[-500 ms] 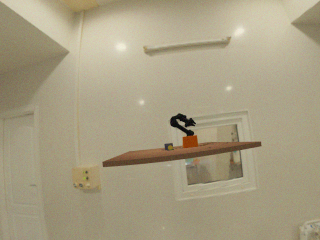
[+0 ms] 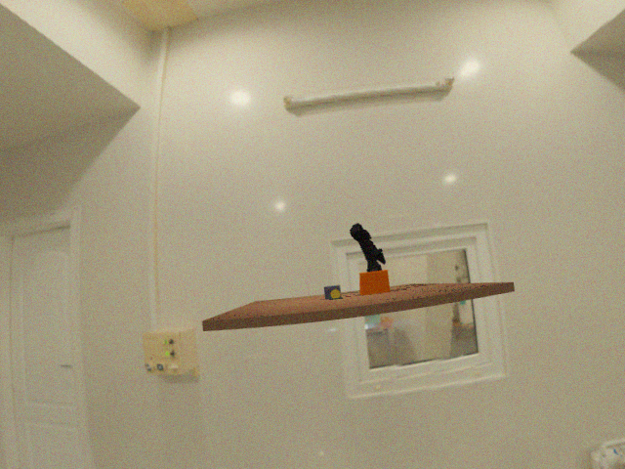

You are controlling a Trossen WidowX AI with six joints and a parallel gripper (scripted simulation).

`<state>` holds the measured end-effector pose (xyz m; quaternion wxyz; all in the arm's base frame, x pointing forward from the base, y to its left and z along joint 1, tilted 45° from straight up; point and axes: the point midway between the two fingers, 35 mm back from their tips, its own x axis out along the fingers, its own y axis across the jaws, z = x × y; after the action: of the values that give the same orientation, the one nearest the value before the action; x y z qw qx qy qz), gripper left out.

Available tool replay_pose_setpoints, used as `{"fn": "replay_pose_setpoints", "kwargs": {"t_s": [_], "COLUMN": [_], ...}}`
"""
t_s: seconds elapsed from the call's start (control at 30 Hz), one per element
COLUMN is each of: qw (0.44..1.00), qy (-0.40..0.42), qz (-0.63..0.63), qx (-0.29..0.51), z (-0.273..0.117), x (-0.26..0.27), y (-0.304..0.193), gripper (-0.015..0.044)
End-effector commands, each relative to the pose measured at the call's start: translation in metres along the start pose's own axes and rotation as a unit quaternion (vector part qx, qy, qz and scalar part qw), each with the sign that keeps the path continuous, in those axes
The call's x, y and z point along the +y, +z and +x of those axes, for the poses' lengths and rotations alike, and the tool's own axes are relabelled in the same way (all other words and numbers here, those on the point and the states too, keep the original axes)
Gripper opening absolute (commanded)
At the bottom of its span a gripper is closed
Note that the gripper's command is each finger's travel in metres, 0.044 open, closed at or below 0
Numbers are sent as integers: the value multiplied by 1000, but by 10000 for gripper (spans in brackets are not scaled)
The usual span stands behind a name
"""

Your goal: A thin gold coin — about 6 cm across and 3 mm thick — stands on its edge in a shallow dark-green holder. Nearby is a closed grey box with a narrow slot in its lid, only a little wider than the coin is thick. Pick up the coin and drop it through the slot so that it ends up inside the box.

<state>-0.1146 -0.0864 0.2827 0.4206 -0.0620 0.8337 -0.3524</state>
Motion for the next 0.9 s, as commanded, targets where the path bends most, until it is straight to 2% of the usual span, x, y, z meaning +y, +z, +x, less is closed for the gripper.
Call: {"fn": "replay_pose_setpoints", "kwargs": {"t_s": [0.0,0.23,0.43,0.63,0.87], "qw": [997,986,976,969,967], "qy": [12,55,95,127,133], "qz": [19,32,26,15,-4], "qx": [-68,-151,-195,-213,-218], "z": [17,29,21,-5,-45], "x": [-26,-52,-53,-29,29], "y": [33,110,189,266,337], "gripper": [161,161,161,161,161]}}
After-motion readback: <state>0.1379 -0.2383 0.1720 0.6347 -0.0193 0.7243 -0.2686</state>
